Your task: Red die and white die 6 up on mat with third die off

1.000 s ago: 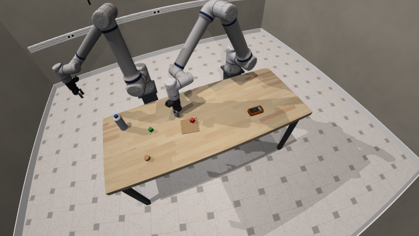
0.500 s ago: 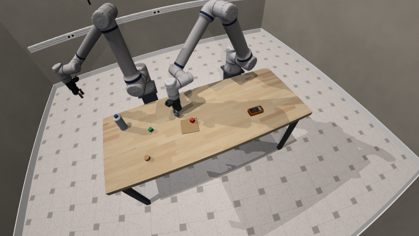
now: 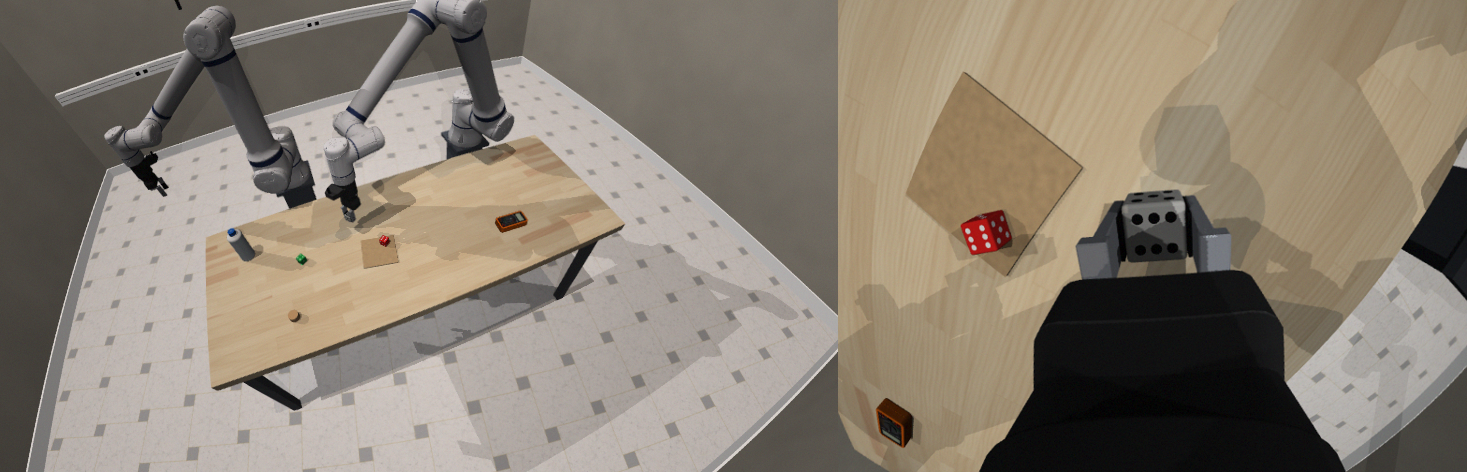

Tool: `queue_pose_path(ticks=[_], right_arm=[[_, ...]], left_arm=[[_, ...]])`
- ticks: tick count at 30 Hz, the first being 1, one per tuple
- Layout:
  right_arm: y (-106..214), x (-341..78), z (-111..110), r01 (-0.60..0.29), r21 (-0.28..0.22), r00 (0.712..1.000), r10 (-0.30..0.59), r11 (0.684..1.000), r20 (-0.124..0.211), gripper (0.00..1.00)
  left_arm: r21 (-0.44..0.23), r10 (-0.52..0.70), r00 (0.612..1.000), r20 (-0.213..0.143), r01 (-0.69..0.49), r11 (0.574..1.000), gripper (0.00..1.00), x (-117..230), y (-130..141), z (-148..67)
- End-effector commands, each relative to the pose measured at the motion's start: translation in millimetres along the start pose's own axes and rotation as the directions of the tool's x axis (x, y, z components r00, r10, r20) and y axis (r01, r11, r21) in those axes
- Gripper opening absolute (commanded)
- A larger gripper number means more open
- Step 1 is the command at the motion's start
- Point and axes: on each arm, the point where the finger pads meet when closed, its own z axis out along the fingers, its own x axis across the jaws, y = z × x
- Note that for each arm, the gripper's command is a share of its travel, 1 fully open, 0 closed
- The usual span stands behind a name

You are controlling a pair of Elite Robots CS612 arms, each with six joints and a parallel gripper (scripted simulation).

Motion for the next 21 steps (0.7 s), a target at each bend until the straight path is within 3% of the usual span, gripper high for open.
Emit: queue_pose_path(ticks=[1, 14, 21], right_arm=[[1, 0, -1, 0.000, -0.002, 1.000, 0.000, 1.000, 0.000, 1.00], [1, 0, -1, 0.000, -0.002, 1.000, 0.000, 1.000, 0.000, 1.00], [1, 0, -1, 0.000, -0.002, 1.000, 0.000, 1.000, 0.000, 1.00]], left_arm=[[0.001, 0.000, 1.000, 0.000, 0.000, 1.000, 0.57, 0, -1, -18], [0.001, -0.003, 1.000, 0.000, 0.003, 1.000, 0.57, -4, -3, -19], [0.001, -0.045, 0.999, 0.000, 0.045, 0.999, 0.57, -76, -39, -22]])
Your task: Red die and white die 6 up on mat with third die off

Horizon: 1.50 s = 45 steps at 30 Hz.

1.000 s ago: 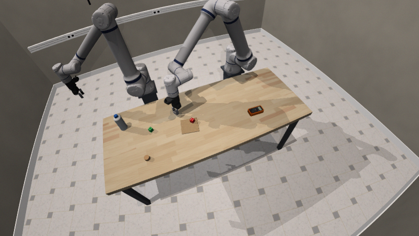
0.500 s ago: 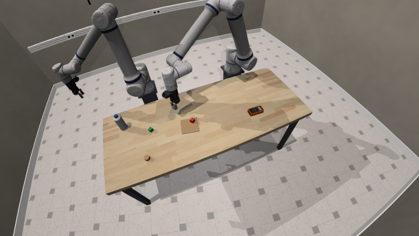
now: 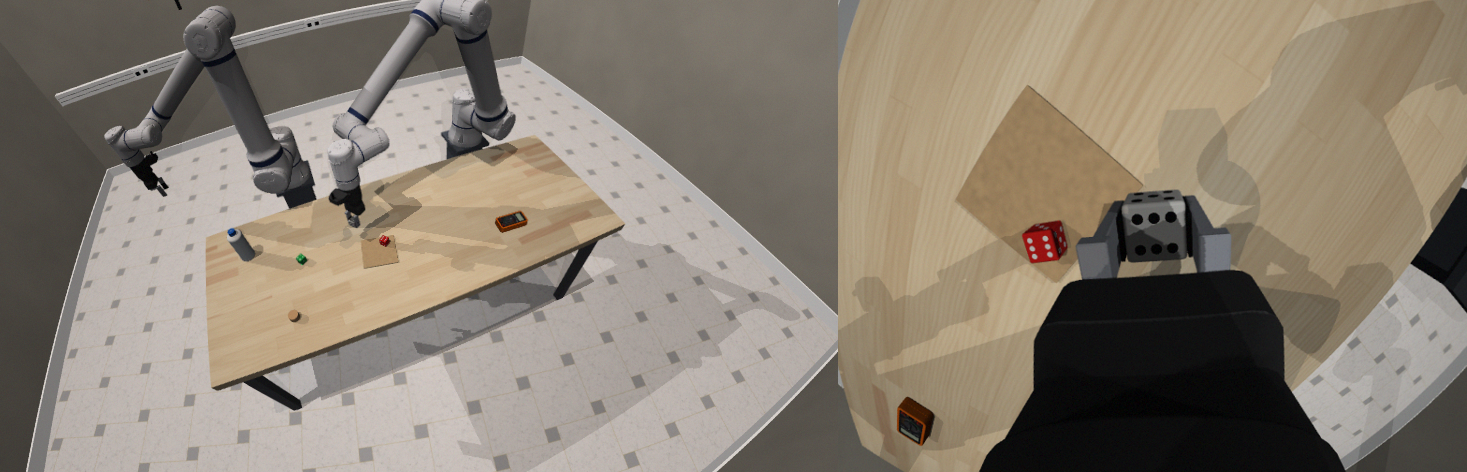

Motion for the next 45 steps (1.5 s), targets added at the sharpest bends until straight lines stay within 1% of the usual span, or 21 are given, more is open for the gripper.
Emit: queue_pose_path(ticks=[1, 4, 5, 7, 8, 9, 11, 25, 29, 32, 36, 38, 45], right_arm=[[1, 0, -1, 0.000, -0.002, 1.000, 0.000, 1.000, 0.000, 1.00], [1, 0, -1, 0.000, -0.002, 1.000, 0.000, 1.000, 0.000, 1.00], [1, 0, -1, 0.000, -0.002, 1.000, 0.000, 1.000, 0.000, 1.00], [1, 0, -1, 0.000, -0.002, 1.000, 0.000, 1.000, 0.000, 1.00], [1, 0, -1, 0.000, -0.002, 1.000, 0.000, 1.000, 0.000, 1.00], [1, 0, -1, 0.000, -0.002, 1.000, 0.000, 1.000, 0.000, 1.00], [1, 0, -1, 0.000, -0.002, 1.000, 0.000, 1.000, 0.000, 1.00], [1, 0, -1, 0.000, -0.002, 1.000, 0.000, 1.000, 0.000, 1.00], [1, 0, -1, 0.000, -0.002, 1.000, 0.000, 1.000, 0.000, 1.00], [1, 0, -1, 0.000, -0.002, 1.000, 0.000, 1.000, 0.000, 1.00], [1, 0, -1, 0.000, -0.002, 1.000, 0.000, 1.000, 0.000, 1.00], [1, 0, -1, 0.000, -0.002, 1.000, 0.000, 1.000, 0.000, 1.00], [1, 0, -1, 0.000, -0.002, 1.000, 0.000, 1.000, 0.000, 1.00]], left_arm=[[0.002, -0.021, 1.000, -0.001, 0.021, 1.000, 0.57, -37, -20, -2], [0.002, -0.023, 1.000, -0.001, 0.023, 1.000, 0.57, -41, -22, -2], [0.002, -0.036, 0.999, -0.001, 0.036, 0.999, 0.57, -63, -31, -3], [0.002, -0.046, 0.999, -0.001, 0.046, 0.999, 0.57, -81, -38, -3], [0.002, -0.047, 0.999, -0.001, 0.047, 0.999, 0.57, -83, -39, -3], [0.002, -0.055, 0.998, -0.001, 0.055, 0.998, 0.57, -99, -44, -3], [0.002, -0.063, 0.998, -0.001, 0.063, 0.998, 0.57, -113, -49, -4], [0.002, -0.063, 0.998, -0.001, 0.063, 0.998, 0.57, -113, -49, -4], [0.001, -0.063, 0.998, -0.001, 0.063, 0.998, 0.57, -113, -49, 0], [0.001, -0.063, 0.998, -0.001, 0.063, 0.998, 0.57, -113, -49, 6], [0.001, -0.063, 0.998, -0.001, 0.063, 0.998, 0.57, -113, -50, 21], [0.001, -0.063, 0.998, -0.001, 0.063, 0.998, 0.57, -113, -50, 21], [0.001, -0.063, 0.998, -0.001, 0.063, 0.998, 0.57, -113, -50, 55]])
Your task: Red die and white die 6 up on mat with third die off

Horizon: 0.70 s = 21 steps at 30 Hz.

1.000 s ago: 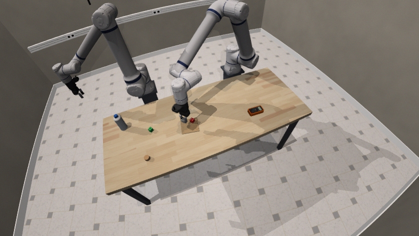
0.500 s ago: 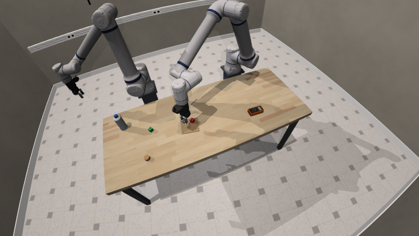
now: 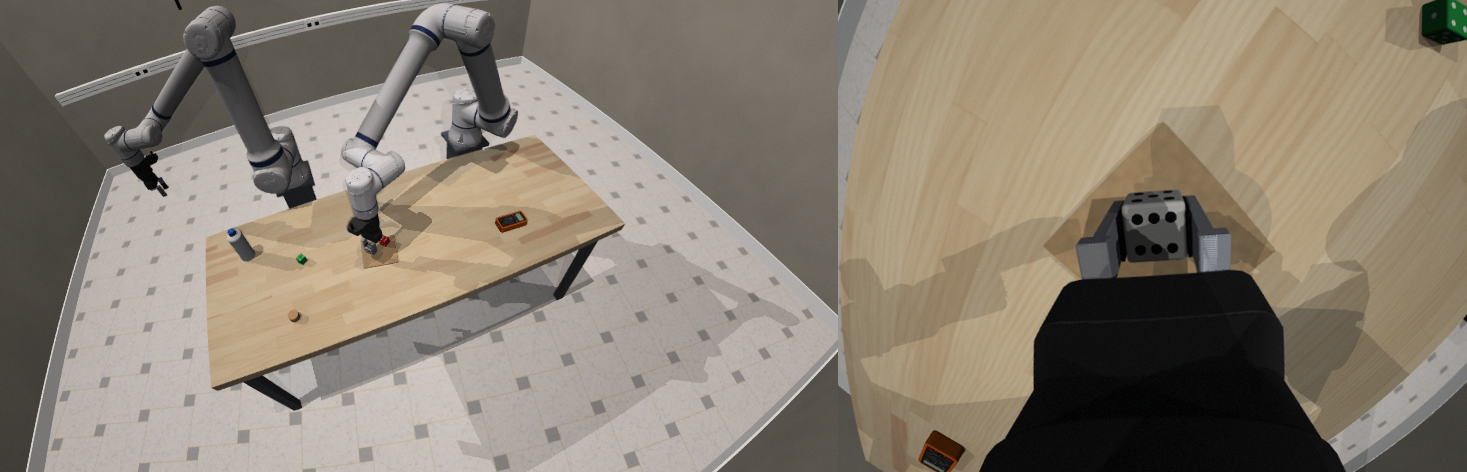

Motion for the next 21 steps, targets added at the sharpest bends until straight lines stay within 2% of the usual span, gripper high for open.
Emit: queue_pose_path(ticks=[1, 8, 21], right_arm=[[1, 0, -1, 0.000, -0.002, 1.000, 0.000, 1.000, 0.000, 1.00], [1, 0, -1, 0.000, -0.002, 1.000, 0.000, 1.000, 0.000, 1.00], [1, 0, -1, 0.000, -0.002, 1.000, 0.000, 1.000, 0.000, 1.00]], left_arm=[[0.003, 0.000, 1.000, 0.000, 0.000, 1.000, 0.57, 0, -1, 18], [0.003, 0.000, 1.000, 0.000, 0.000, 1.000, 0.57, 0, -2, 43], [0.003, 0.000, 1.000, 0.000, 0.000, 1.000, 0.57, 0, -2, 50]])
